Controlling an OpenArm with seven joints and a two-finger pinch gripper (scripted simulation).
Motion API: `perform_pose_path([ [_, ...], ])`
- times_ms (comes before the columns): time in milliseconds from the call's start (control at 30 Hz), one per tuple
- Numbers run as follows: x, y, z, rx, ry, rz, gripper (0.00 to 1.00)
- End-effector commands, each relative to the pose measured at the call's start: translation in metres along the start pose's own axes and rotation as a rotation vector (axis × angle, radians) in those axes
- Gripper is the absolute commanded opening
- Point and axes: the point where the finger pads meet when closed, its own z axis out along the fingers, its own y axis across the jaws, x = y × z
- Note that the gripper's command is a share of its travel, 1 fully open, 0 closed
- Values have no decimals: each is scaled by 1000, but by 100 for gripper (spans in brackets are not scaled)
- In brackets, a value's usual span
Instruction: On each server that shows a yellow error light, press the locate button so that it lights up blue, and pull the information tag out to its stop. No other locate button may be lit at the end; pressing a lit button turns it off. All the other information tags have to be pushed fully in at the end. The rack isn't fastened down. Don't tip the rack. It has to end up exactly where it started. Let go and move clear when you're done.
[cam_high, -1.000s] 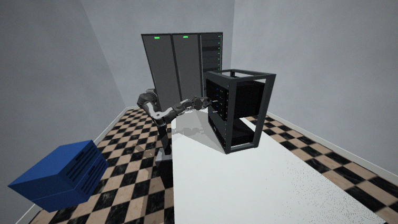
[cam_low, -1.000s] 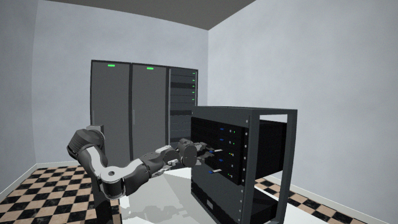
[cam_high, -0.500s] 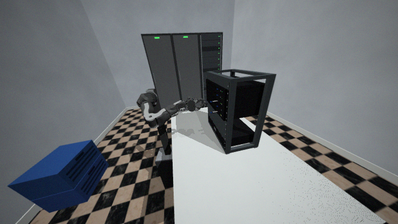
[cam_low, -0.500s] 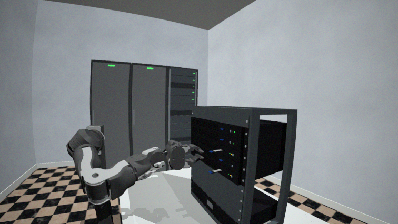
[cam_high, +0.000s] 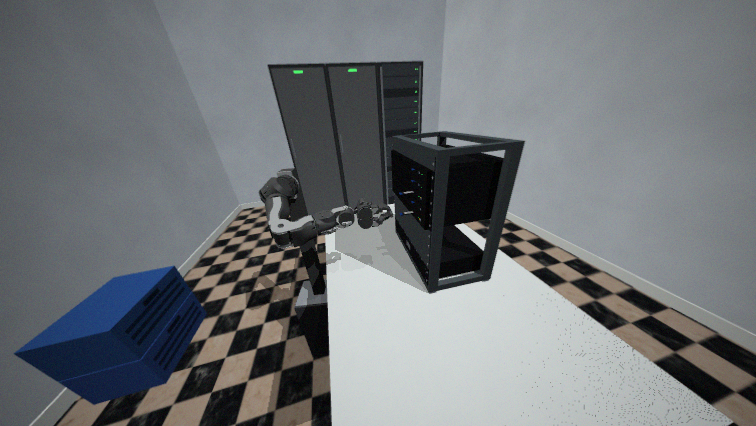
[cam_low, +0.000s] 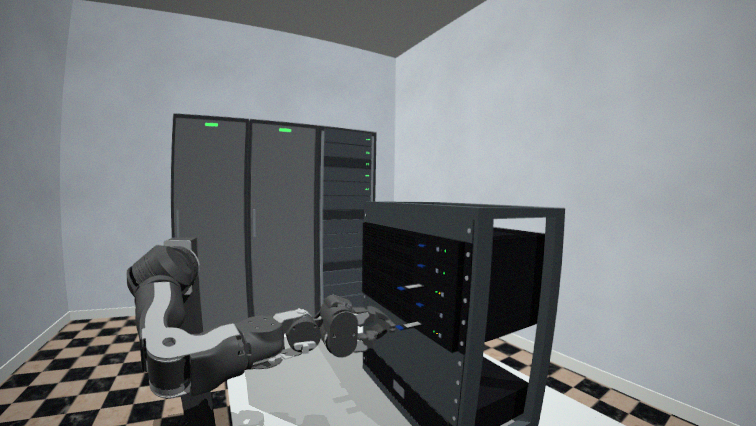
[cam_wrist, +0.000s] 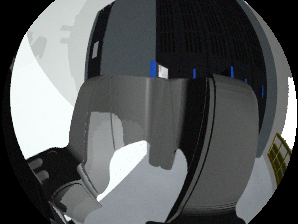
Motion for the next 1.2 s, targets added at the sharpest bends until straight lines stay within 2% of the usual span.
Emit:
perform_pose_path([
  [0,3,7,0,-42,33,2,0],
  [33,3,7,0,-42,33,2,0],
  [200,-25,-26,2,-42,33,2,0],
  [300,-31,-34,3,-42,33,2,0],
  [700,-32,-35,8,-42,33,2,0],
  [867,-32,-34,23,-41,34,2,0],
  [1100,-30,-33,56,-40,34,3,0],
  [1167,-30,-33,56,-40,34,3,0],
])
